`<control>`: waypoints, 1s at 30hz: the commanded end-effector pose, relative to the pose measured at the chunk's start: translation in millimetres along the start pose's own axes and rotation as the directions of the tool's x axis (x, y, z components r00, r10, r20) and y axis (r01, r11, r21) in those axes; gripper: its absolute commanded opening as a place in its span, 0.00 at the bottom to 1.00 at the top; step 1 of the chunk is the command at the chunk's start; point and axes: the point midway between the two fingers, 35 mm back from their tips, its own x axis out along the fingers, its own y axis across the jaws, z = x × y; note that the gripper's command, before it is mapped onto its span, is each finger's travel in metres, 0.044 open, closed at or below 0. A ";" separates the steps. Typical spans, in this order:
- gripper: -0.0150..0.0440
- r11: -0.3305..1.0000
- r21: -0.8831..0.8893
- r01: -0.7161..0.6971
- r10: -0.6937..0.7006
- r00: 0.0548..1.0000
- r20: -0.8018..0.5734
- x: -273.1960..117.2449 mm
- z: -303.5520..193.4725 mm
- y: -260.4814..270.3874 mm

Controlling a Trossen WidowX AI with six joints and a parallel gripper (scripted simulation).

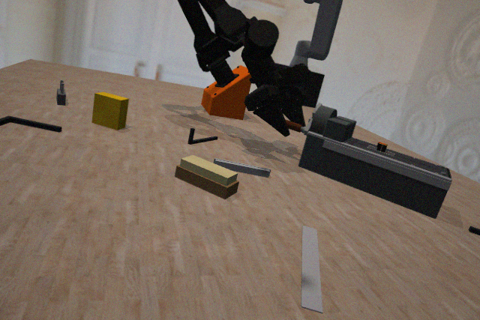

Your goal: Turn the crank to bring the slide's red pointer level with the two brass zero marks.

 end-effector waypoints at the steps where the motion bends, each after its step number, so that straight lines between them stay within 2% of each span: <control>1: 1.00 1.000 -0.007 -0.016 0.016 1.000 -0.009 5.8 -9.7 6.6; 8: 1.00 1.000 -0.007 -0.016 0.016 1.000 -0.009 7.3 -11.6 6.8; 25: 0.25 1.000 -0.007 -0.016 0.016 1.000 -0.009 7.3 -11.6 6.8; 30: 0.25 1.000 -0.007 -0.016 0.016 1.000 -0.009 7.3 -11.6 6.8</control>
